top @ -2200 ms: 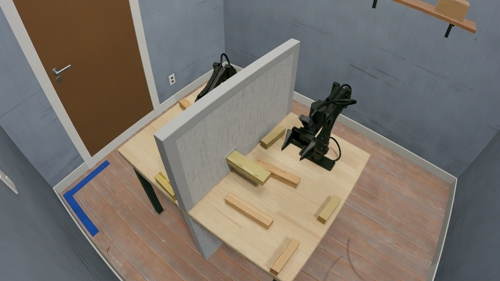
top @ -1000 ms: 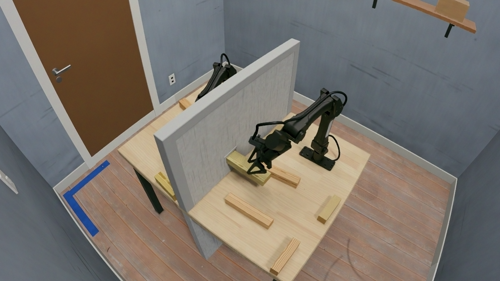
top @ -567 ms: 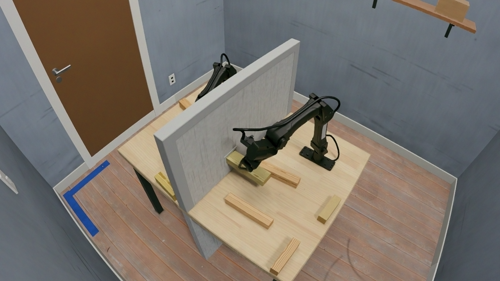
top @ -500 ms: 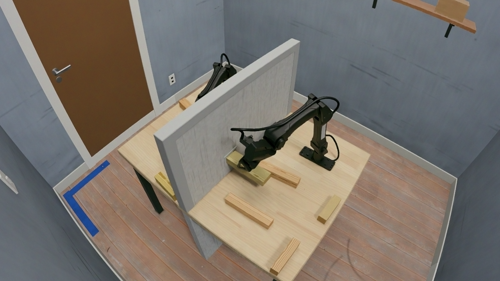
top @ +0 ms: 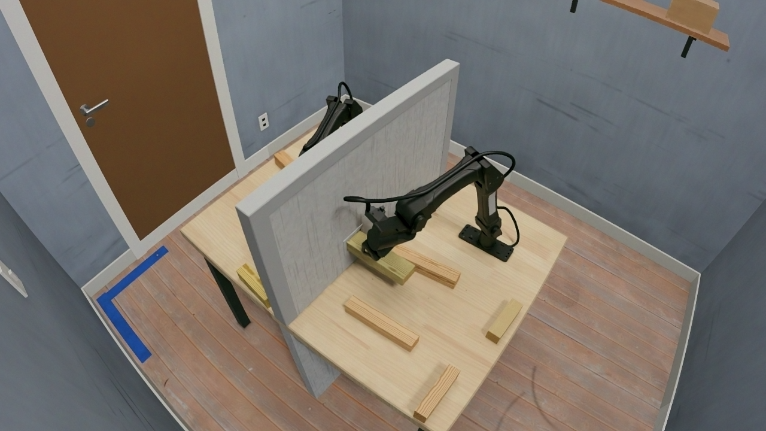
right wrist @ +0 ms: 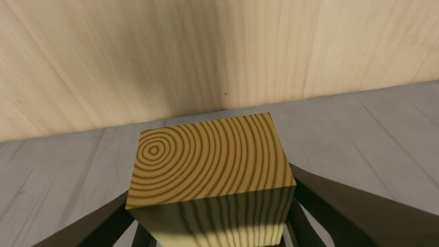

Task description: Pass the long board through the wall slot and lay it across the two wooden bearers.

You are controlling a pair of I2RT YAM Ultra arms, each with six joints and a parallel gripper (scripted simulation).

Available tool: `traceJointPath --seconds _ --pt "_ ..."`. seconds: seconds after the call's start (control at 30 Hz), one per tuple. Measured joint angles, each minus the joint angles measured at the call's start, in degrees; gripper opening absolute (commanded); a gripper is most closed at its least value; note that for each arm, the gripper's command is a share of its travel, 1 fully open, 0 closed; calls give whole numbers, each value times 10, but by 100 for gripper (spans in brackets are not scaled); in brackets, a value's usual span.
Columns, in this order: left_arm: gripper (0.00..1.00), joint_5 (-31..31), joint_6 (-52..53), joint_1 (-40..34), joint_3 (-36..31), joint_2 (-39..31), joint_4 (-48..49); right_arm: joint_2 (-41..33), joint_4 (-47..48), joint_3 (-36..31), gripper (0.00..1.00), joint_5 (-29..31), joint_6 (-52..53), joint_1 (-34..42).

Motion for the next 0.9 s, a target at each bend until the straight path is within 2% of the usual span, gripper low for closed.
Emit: traceJointPath --seconds 0.9 --pt "78 -3 -22 -15 -25 11 46 0 0 0 0 0 0 0"
